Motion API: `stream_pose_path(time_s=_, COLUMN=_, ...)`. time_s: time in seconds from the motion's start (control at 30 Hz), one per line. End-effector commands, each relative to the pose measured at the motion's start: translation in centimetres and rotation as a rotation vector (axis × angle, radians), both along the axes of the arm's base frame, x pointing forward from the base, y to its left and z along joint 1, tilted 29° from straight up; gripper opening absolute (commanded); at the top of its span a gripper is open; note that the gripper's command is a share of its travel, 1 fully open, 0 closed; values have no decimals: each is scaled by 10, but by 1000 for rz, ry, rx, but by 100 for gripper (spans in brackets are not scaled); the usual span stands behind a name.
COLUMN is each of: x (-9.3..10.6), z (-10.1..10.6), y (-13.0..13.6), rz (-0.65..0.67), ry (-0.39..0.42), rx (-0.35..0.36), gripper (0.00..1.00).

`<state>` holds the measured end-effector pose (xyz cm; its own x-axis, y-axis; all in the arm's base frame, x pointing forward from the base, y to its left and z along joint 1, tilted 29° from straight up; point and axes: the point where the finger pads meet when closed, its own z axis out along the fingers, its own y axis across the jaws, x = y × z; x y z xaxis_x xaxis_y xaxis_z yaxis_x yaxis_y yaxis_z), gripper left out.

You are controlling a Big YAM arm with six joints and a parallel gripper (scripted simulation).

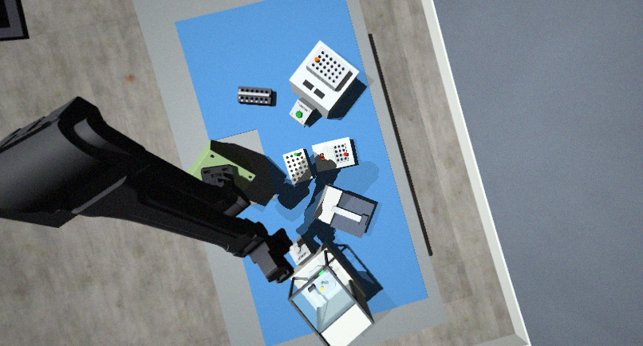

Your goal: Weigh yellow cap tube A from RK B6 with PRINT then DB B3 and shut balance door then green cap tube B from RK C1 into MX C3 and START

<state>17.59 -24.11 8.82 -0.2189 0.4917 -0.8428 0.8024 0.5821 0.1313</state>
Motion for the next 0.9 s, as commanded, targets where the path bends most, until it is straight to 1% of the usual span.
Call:
stream_pose_path(time_s=0.0, x=-6, z=0, y=2, rz=-5, ry=7, rx=-5, gripper=30)
stream_pose_path(time_s=0.03, x=-5, z=7, y=-1, rz=-5, ry=2, rx=-14, gripper=30)
stream_pose_path(time_s=0.1, x=-1, z=30, y=-8, rz=-5, ry=-16, rx=-45, gripper=30)
stream_pose_path(time_s=0.43, x=-7, z=49, y=-3, rz=-5, ry=-18, rx=-49, gripper=30)
stream_pose_path(time_s=0.53, x=-8, z=49, y=-2, rz=-5, ry=-17, rx=-48, gripper=30)
stream_pose_path(time_s=0.87, x=-15, z=68, y=4, rz=-5, ry=-19, rx=-54, gripper=30)
